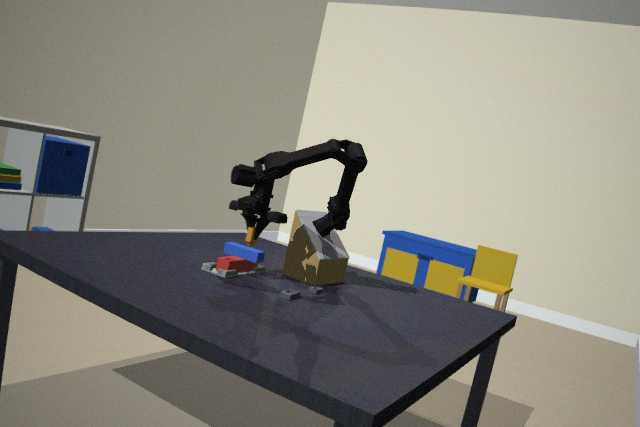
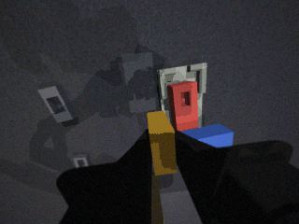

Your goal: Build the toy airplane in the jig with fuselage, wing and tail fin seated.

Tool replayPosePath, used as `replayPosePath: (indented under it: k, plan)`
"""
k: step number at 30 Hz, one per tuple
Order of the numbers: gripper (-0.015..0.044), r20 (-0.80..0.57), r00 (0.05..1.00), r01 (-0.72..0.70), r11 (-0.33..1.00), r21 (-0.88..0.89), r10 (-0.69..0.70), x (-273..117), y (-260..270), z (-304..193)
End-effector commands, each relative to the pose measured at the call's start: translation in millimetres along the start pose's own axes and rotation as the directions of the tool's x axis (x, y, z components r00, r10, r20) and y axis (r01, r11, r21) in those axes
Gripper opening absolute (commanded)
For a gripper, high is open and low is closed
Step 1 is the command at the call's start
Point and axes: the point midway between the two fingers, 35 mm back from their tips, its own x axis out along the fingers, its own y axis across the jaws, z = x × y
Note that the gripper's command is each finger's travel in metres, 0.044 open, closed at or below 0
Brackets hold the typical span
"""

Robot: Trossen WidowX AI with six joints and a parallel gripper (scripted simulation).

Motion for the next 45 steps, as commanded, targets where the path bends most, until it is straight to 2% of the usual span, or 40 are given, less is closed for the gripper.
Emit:
replayPosePath:
  k: [1, 20, 21, 24, 45]
  plan:
    - [0.0, 0.004, 1.0, 0.002, 1.0, -0.016, -0.002, 3.1, -12.5, 4.1]
    - [0.0, 0.005, 1.0, -0.014, 0.998, -0.059, 0.014, 27.8, -65.0, 7.7]
    - [0.0, 0.005, 1.0, -0.014, 0.998, -0.059, 0.014, 28.0, -65.4, 7.7]
    - [0.0067, 0.005, 1.0, -0.014, 0.998, -0.059, 0.014, 27.5, -65.1, 8.1]
    - [0.0067, 0.005, 1.0, -0.014, 0.998, -0.059, 0.014, 27.9, -65.3, 7.8]
